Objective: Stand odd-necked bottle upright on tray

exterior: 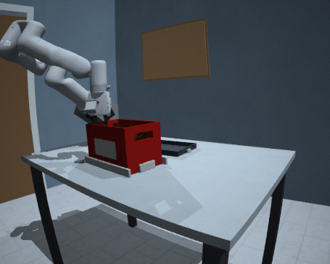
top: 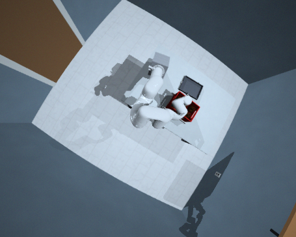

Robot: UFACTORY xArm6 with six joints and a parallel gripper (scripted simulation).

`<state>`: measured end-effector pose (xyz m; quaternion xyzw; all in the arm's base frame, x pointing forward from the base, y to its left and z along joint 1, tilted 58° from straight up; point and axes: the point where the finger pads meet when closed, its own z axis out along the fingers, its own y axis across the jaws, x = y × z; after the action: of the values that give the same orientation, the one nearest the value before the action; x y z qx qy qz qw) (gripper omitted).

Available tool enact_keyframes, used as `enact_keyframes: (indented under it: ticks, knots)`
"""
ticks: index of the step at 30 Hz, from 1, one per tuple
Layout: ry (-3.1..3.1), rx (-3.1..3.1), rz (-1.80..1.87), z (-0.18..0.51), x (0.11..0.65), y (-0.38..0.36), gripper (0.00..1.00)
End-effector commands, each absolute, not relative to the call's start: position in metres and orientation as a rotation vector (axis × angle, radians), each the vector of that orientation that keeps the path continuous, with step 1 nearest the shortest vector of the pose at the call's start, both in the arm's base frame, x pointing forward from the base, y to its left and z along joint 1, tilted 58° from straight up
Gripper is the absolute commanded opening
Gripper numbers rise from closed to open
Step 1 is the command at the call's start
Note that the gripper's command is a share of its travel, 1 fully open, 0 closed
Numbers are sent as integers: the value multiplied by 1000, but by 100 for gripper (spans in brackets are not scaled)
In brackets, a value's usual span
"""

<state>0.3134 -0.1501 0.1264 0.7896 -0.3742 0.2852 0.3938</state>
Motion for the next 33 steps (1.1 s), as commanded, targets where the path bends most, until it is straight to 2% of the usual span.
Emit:
enact_keyframes:
  ticks: [1,4,5,33]
  knots:
    - [-950,2004,726,127,314,-150,0]
    - [-950,2004,726,127,314,-150,0]
    - [-950,2004,726,127,314,-150,65]
    - [-950,2004,726,127,314,-150,65]
